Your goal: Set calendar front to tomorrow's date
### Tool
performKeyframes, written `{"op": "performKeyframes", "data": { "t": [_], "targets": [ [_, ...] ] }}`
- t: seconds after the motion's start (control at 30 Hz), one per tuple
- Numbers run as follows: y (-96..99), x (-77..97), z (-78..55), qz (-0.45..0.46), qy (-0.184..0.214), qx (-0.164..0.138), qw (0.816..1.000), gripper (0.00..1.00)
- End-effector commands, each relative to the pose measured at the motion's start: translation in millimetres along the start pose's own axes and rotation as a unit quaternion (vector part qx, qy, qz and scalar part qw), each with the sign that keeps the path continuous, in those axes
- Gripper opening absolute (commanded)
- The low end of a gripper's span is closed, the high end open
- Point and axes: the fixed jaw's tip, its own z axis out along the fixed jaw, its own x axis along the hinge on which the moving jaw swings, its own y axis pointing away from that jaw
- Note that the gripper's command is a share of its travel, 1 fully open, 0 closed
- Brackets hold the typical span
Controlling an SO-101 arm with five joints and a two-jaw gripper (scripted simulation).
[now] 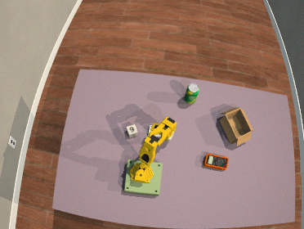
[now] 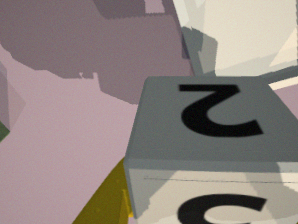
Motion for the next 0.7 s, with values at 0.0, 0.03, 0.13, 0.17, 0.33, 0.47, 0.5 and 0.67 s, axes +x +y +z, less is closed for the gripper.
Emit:
{"op": "performKeyframes", "data": {
  "t": [0.0, 0.03, 0.13, 0.17, 0.33, 0.47, 0.5, 0.67],
  "targets": [
    [-9.6, -24.7, -7.8, -0.061, 0.004, 0.019, 0.998, 0.00],
    [-10.0, -31.8, -7.8, -0.079, 0.005, 0.019, 0.997, 0.00],
    [-9.7, -49.7, -7.8, -0.122, 0.006, 0.020, 0.992, 0.00],
    [-9.3, -54.2, -7.8, -0.132, 0.007, 0.020, 0.991, 0.00],
    [-8.2, -64.9, -7.7, -0.158, 0.008, 0.020, 0.987, 0.00],
    [-8.1, -65.3, -7.7, -0.159, 0.008, 0.020, 0.987, 0.00],
    [-8.1, -65.2, -7.7, -0.159, 0.008, 0.020, 0.987, 0.00],
    [-8.1, -65.2, -7.7, -0.159, 0.008, 0.020, 0.987, 0.00]
  ]
}}
